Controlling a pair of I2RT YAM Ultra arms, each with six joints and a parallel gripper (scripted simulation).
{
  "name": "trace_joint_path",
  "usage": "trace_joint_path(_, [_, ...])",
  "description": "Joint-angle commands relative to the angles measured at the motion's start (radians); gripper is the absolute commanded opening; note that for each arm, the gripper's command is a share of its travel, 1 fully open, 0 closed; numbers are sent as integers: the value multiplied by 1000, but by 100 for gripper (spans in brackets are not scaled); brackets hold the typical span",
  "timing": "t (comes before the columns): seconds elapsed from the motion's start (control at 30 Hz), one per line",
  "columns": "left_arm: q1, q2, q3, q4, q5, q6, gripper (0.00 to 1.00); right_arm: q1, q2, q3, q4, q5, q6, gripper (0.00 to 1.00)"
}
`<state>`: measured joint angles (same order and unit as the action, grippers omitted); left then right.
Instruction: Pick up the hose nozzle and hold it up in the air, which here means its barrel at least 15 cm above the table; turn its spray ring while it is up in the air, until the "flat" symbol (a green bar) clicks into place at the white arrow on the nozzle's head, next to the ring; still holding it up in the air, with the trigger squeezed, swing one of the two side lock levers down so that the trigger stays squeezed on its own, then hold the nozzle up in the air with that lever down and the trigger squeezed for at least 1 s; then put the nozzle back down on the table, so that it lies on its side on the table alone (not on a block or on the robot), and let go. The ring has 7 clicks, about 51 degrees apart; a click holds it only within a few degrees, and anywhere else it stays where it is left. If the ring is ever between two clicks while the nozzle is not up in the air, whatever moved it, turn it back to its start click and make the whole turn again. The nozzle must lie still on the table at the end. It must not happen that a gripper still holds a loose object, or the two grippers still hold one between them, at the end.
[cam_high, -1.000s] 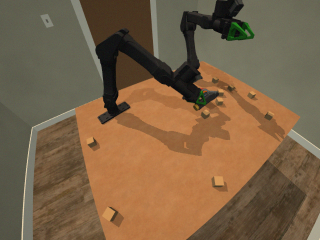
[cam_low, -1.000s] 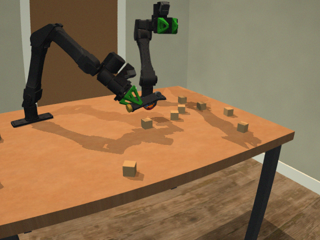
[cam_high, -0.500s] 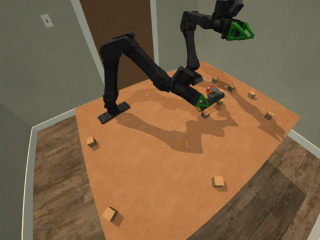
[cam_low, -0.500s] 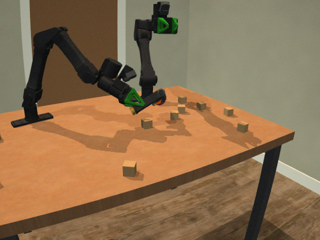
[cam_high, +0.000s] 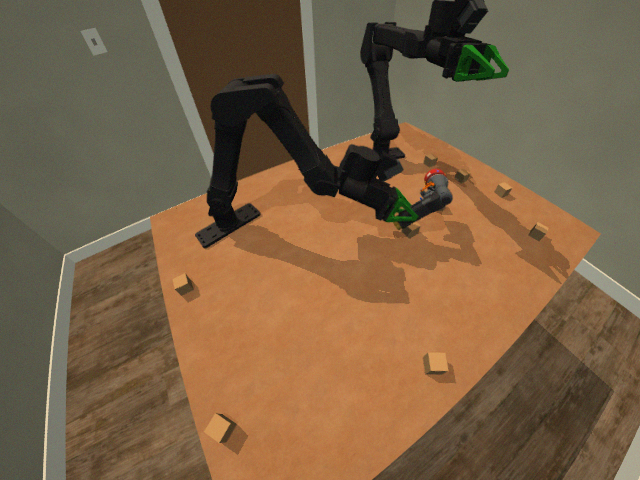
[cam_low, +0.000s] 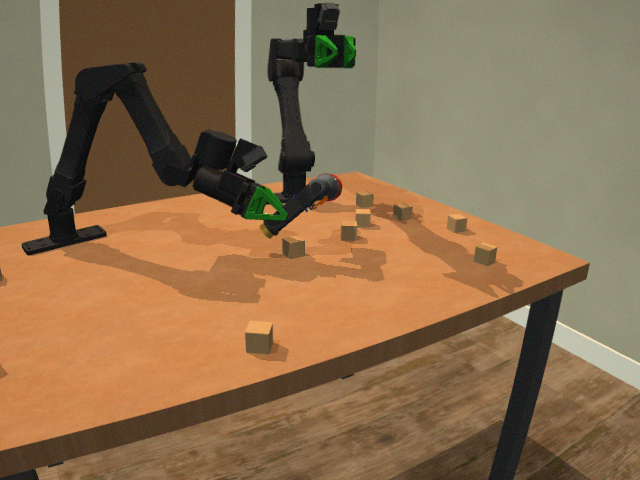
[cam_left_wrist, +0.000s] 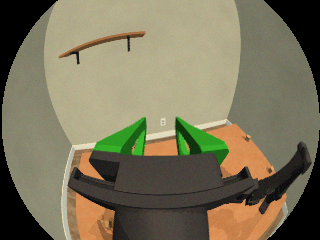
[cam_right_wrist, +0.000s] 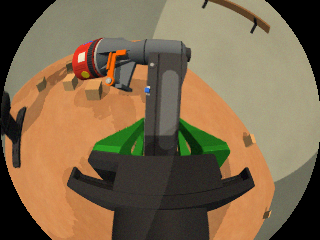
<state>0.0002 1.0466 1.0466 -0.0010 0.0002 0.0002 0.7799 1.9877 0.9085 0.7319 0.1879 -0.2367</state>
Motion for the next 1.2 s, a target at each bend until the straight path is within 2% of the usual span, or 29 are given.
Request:
trace_joint_path(0.0, [2, -2, 34, 18, 3, -6, 36, 5, -56, 10, 179, 27, 99, 36])
trace_joint_path(0.03, [2, -2, 34, 18, 3, -6, 36, 1, -64, -15, 193, 27, 117, 36])
trace_joint_path(0.07, [2, -2, 34, 18, 3, -6, 36, 11, -30, 19, 213, 43, 118, 36])
trace_joint_path(0.13, [2, -2, 34, 18, 3, -6, 36, 12, 34, -52, 310, 72, 194, 36])
trace_joint_path(0.17, [2, -2, 34, 18, 3, -6, 36, 11, -17, -3, 292, 62, 162, 36])
trace_joint_path(0.23, [2, -2, 34, 18, 3, -6, 36, 13, 39, -37, 372, 85, 226, 36])
trace_joint_path(0.27, [2, -2, 34, 18, 3, -6, 36, 13, -8, -15, 356, 80, 205, 36])
trace_joint_path(0.43, [2, -2, 34, 18, 3, -6, 36, 20, 48, -38, 479, 110, 260, 36])
trace_joint_path(0.5, [2, -2, 34, 18, 3, -6, 36, 20, 48, -38, 479, 110, 260, 36])
trace_joint_path(0.53, [2, -2, 34, 18, 3, -6, 36, 22, 55, -42, 554, 120, 264, 36])
trace_joint_path(0.63, [2, -2, 34, 18, 3, -6, 36, 27, 139, -24, 648, 126, 195, 36])
trace_joint_path(0.73, [2, -2, 34, 18, 3, -6, 36, 3, 165, -13, 690, 124, 178, 36])
trace_joint_path(0.83, [2, -2, 34, 18, 3, -6, 36, 1, 137, -11, 714, 110, 172, 36])
trace_joint_path(1.17, [2, -2, 34, 18, 3, -6, 36, 6, 126, 1, 707, 96, 188, 36])
